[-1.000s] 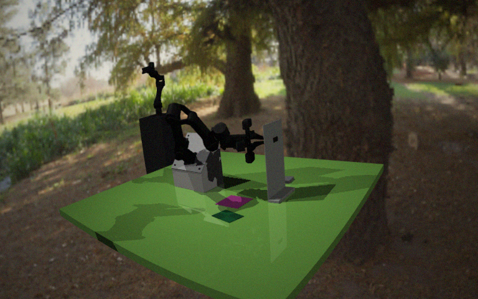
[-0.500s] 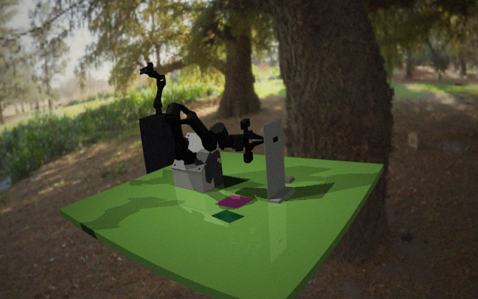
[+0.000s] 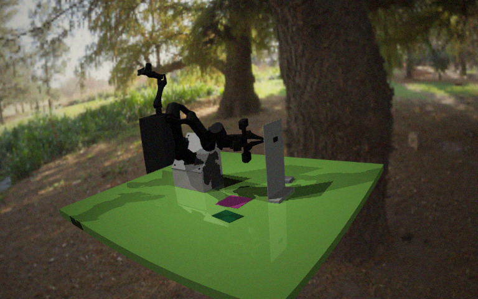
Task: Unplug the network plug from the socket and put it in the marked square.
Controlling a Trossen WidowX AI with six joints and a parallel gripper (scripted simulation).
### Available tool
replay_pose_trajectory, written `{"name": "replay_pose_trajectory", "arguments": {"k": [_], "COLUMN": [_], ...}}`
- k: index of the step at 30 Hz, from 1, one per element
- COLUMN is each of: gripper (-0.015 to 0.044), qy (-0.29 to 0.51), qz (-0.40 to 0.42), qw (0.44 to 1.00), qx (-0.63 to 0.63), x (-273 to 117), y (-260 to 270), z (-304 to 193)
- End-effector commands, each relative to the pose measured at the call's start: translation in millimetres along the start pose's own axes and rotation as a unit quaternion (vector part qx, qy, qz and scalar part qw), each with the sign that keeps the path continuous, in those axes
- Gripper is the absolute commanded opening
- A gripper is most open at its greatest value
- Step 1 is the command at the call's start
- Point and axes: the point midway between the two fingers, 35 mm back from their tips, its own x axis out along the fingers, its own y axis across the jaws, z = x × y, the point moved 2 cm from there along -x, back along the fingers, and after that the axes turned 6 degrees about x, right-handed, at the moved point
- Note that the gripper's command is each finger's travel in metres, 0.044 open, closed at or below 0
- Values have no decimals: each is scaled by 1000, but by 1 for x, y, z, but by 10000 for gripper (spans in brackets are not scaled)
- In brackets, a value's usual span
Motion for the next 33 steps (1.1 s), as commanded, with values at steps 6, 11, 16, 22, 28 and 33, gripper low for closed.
{"name": "replay_pose_trajectory", "arguments": {"k": [6, 11, 16, 22, 28, 33], "gripper": [0, 0, 0, 0, 0, 0], "qy": [-1, -1, -1, -1, -1, 0], "qz": [-1, -1, -1, -2, -2, -2], "qw": [1000, 1000, 1000, 1000, 1000, 1000], "qx": [2, 2, 2, 2, 2, 2], "x": [-6, -9, -12, -16, -19, -22], "y": [-1, -1, -1, -1, -1, -1], "z": [-2, -3, -4, -5, -6, -7]}}
